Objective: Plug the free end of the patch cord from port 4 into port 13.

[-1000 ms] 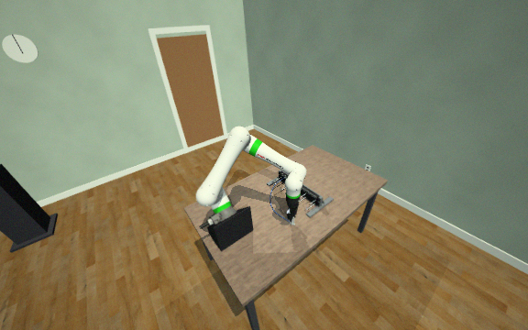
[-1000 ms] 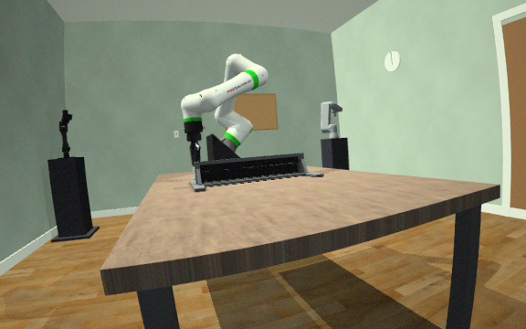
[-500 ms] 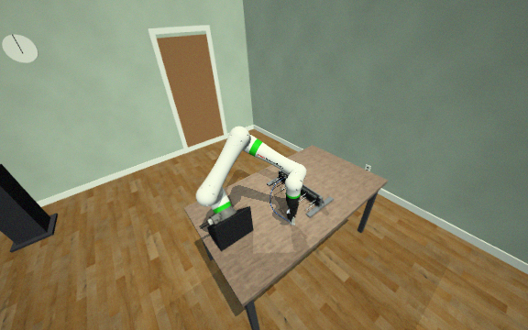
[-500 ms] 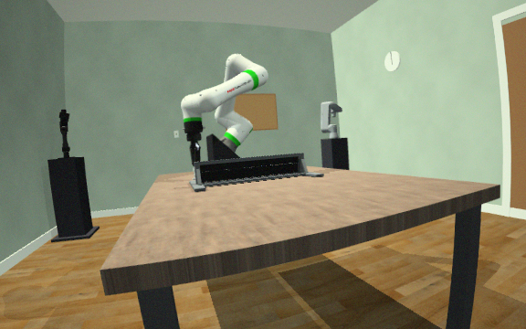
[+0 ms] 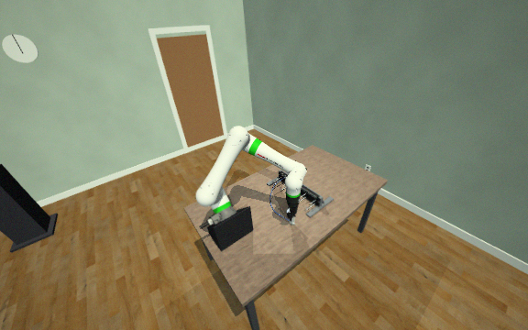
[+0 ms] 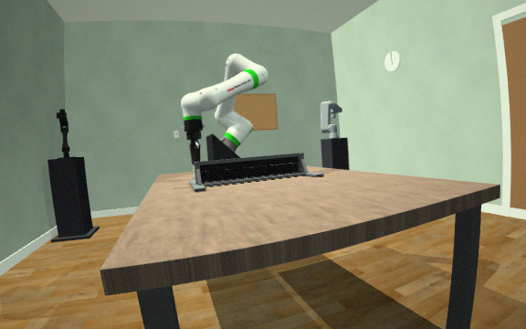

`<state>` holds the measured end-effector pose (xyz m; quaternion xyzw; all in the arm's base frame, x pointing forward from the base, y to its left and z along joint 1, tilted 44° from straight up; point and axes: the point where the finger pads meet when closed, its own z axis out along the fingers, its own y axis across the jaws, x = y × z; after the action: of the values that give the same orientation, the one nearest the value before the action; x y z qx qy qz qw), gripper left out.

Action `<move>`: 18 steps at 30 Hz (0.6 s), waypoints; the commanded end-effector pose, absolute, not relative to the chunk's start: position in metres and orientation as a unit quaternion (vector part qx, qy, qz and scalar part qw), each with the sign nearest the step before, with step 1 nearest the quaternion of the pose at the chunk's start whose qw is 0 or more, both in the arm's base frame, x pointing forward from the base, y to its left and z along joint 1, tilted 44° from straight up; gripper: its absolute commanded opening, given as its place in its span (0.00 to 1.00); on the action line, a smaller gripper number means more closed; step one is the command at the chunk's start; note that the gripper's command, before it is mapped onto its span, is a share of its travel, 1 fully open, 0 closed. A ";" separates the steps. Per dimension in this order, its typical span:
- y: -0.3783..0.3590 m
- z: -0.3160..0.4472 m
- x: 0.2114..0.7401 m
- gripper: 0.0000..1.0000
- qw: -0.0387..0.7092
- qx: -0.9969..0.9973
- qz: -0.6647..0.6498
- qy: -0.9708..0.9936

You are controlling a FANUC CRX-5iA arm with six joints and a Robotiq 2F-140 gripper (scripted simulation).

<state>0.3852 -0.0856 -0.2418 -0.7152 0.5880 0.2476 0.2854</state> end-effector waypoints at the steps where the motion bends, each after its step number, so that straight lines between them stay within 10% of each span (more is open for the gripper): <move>1: -0.088 -0.239 0.385 0.00 0.285 -0.715 0.247 0.588; 18: -0.107 -0.220 0.386 0.00 0.285 -0.715 0.247 0.588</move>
<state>0.3856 -0.1038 -0.2232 -0.7152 0.5880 0.2476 0.2854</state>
